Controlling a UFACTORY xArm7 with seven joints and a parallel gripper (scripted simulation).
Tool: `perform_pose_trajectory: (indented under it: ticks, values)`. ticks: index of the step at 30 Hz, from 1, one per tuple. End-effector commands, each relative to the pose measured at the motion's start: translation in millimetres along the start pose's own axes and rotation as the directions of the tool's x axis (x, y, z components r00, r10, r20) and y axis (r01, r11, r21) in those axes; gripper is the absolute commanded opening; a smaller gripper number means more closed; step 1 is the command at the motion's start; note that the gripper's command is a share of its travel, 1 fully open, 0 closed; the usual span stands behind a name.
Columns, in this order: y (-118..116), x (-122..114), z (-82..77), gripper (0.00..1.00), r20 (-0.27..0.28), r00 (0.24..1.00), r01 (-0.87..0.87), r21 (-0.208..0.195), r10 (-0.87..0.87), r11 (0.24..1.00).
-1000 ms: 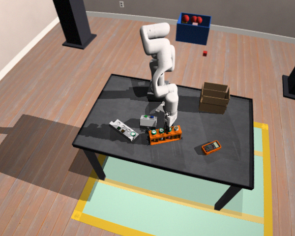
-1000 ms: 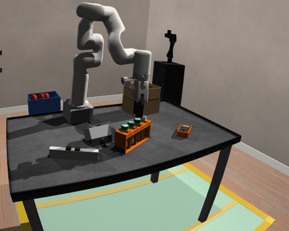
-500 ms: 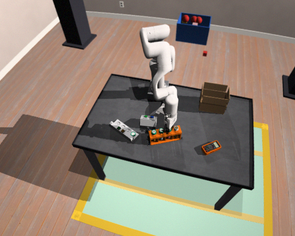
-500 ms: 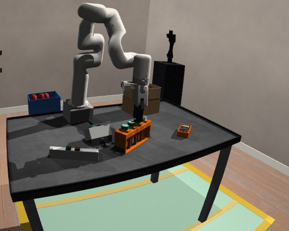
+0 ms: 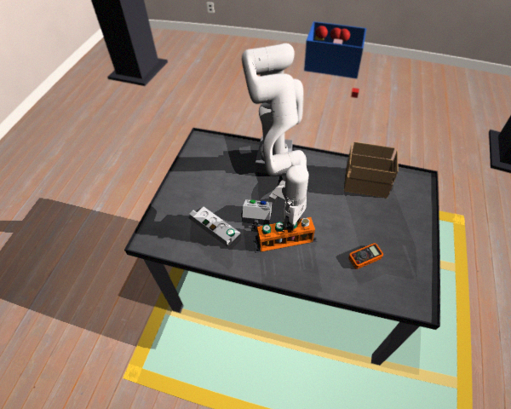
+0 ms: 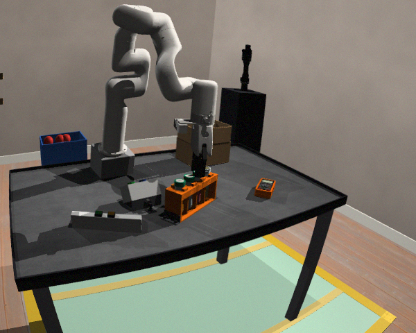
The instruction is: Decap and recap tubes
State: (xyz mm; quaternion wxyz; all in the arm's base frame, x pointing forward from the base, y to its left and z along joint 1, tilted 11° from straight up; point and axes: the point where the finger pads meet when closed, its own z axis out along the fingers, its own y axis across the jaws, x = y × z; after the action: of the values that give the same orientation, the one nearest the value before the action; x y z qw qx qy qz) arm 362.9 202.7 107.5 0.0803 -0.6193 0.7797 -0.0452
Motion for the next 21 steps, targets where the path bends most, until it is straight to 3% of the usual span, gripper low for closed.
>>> perform_pose_trajectory:
  ticks: [1, 9, 10, 21]
  values:
    - [-1.0, -1.0, 0.6, 0.46, 0.002, 1.000, 0.000, 0.003, 0.000, 1.000]
    - [-1.0, -0.9, 2.6, 0.46, 0.002, 1.000, 0.000, 0.003, 0.000, 1.000]
    - [-1.0, -0.9, 2.6, 0.00, 0.002, 1.000, 0.000, 0.003, 0.000, 1.000]
    - [-1.0, -1.0, 2.6, 0.00, 0.002, 1.000, 0.000, 0.003, 0.000, 1.000]
